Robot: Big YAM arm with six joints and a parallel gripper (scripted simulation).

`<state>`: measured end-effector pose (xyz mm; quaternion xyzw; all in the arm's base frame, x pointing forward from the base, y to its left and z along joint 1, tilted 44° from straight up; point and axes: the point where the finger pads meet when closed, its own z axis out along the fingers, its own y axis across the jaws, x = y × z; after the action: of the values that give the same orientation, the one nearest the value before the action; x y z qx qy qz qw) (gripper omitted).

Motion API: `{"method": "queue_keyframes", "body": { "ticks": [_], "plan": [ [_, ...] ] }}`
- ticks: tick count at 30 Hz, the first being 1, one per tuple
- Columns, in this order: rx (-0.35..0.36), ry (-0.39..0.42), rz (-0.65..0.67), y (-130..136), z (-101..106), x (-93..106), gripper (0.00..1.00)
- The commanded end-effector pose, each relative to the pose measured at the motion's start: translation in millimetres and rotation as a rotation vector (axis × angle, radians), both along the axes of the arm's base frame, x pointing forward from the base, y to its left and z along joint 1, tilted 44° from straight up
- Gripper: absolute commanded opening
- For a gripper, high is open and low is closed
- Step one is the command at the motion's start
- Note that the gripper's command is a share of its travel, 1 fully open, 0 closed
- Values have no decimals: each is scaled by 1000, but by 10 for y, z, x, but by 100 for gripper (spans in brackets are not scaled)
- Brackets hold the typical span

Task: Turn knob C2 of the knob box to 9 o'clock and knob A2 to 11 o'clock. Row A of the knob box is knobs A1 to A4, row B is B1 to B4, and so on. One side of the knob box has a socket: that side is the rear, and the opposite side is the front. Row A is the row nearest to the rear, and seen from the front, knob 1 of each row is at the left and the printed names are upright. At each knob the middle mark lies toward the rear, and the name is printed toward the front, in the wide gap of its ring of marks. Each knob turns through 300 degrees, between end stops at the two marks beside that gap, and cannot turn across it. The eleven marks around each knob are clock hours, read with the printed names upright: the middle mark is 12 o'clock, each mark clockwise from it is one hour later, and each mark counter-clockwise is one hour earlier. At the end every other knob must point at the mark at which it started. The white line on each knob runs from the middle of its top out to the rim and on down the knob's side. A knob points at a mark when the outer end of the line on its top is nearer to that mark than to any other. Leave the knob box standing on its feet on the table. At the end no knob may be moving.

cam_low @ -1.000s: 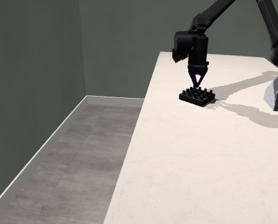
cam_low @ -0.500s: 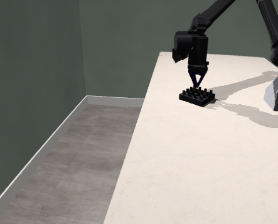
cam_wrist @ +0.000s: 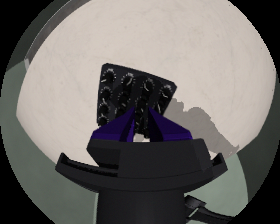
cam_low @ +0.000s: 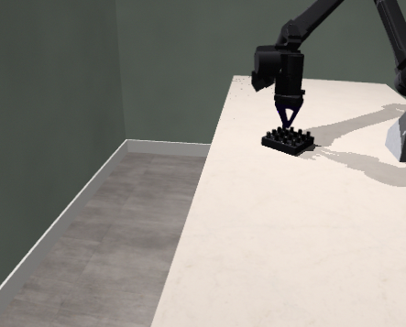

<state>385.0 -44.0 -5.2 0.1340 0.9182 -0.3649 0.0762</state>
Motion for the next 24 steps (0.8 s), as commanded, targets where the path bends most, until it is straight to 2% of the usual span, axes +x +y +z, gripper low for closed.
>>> {"method": "queue_keyframes", "body": {
  "ticks": [1, 15, 24],
  "plan": [
    [-1, -9, 0, -22, -9, 48, 18],
    [-2, -8, 1, -14, -13, 15, 18],
    [5, -41, 13, 88, 54, 36, 18]
  ]
}}
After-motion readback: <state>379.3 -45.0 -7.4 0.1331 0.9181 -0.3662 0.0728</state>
